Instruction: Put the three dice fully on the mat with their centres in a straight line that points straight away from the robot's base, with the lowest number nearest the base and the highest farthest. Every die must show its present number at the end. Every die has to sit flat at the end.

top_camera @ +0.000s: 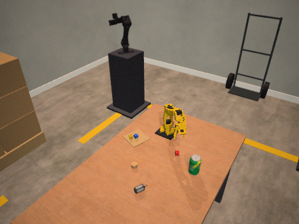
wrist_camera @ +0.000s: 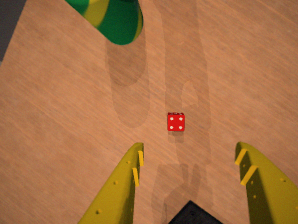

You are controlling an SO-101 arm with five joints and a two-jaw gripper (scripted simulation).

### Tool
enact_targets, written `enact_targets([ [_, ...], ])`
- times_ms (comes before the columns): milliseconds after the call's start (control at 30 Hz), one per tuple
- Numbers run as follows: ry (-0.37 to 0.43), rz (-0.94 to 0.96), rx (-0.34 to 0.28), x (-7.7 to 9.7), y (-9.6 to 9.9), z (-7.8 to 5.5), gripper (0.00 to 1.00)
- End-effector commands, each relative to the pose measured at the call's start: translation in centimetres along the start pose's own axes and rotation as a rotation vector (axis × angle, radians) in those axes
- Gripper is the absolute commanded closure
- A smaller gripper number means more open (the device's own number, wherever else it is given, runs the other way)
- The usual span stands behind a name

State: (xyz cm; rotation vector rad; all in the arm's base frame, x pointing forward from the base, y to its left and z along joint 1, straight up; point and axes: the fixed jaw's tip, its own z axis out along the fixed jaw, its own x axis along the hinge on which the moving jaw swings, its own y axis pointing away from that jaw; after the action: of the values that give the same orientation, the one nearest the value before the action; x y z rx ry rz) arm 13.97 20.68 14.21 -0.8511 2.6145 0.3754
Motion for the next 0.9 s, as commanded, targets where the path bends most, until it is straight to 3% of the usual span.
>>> enact_targets([
  [0, 0.097, 0.004, 0.029, 0.9, -0.1, 1.8, 0.69],
  [100, 0.184, 0.004, 0.058, 1.8, -0.4, 3.6, 0.69],
  [167, 0.184, 0.004, 0.058, 1.8, -0.4, 3.6, 0.69],
  [433, 0.38, 0.003, 0.124, 4.3, -1.2, 7.2, 0.69],
  [867, 0.458, -0.005, 0.149, 5.5, -1.2, 8.2, 0.69],
])
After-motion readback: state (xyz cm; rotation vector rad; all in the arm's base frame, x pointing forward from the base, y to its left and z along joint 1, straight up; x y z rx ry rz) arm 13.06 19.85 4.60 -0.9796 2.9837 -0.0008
